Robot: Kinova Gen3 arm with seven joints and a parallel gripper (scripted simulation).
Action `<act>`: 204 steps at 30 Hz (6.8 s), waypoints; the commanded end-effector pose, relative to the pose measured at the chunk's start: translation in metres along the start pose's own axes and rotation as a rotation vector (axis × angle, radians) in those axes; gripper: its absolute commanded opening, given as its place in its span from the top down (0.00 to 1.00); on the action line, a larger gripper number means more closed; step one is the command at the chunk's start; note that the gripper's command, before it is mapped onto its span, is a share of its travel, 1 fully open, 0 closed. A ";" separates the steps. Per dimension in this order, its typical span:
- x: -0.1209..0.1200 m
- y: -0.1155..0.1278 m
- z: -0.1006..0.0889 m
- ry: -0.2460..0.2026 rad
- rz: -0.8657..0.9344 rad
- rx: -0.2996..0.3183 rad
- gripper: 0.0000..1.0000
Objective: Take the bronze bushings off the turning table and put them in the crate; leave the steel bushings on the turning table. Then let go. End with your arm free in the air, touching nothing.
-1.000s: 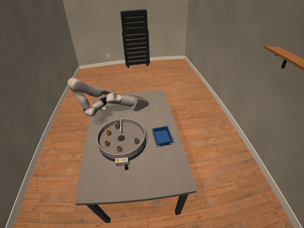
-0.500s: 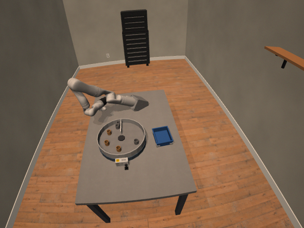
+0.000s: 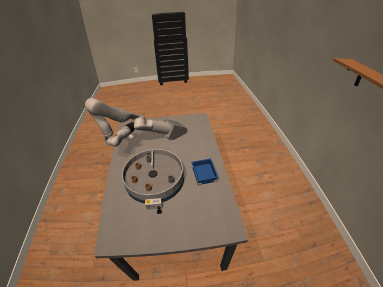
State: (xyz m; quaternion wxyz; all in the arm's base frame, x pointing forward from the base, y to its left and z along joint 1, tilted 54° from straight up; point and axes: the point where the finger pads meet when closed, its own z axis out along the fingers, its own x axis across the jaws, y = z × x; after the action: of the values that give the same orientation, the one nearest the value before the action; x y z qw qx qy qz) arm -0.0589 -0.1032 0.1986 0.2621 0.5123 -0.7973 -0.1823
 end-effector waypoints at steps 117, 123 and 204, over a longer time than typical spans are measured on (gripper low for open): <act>-0.050 0.005 -0.029 0.001 0.001 -0.001 0.00; -0.020 0.002 -0.011 0.015 0.001 0.054 0.00; -0.045 -0.012 -0.034 0.037 0.003 0.136 0.00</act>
State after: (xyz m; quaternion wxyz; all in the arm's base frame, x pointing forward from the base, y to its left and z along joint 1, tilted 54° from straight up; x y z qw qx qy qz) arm -0.0587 -0.1029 0.1986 0.2616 0.5125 -0.7973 -0.1824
